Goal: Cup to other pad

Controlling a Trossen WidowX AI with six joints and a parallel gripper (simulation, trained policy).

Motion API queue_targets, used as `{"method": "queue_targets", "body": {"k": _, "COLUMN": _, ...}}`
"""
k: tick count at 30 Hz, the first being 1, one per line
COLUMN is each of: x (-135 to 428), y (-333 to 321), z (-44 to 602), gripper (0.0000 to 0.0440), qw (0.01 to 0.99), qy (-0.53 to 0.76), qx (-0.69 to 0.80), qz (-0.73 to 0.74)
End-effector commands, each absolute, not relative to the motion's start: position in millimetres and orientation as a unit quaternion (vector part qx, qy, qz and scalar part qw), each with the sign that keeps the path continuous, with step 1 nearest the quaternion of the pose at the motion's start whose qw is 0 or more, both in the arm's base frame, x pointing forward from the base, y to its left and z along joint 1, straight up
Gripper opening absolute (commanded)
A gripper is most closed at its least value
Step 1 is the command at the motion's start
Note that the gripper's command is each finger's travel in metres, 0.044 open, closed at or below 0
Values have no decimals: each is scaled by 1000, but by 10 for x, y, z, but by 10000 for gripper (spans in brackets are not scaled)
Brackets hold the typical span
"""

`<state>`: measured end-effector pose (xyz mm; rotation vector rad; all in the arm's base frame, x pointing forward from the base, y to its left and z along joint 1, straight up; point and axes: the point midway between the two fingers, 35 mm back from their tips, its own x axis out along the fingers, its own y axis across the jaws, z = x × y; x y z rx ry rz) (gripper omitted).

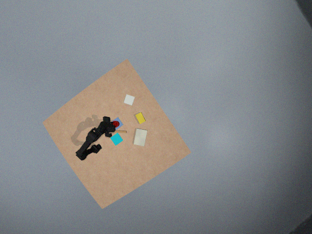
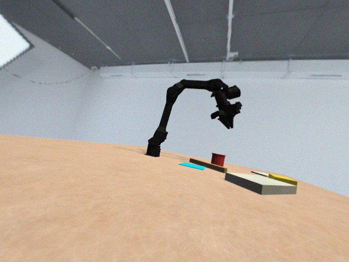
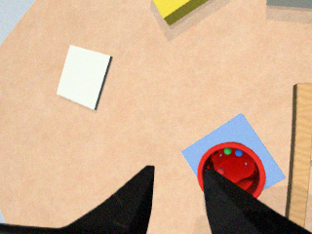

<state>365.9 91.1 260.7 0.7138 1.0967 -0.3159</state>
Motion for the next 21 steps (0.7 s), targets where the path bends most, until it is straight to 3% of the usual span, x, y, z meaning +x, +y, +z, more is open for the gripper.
{"method": "queue_targets", "body": {"k": 1, "x": 3647, "y": 896, "z": 2464, "gripper": 128, "qw": 764, "qy": 530, "qx": 325, "qz": -171}}
{"method": "queue_targets", "body": {"k": 21, "x": 3446, "y": 792, "z": 1768, "gripper": 149, "qw": 681, "qy": 630, "qx": 261, "qz": -268}}
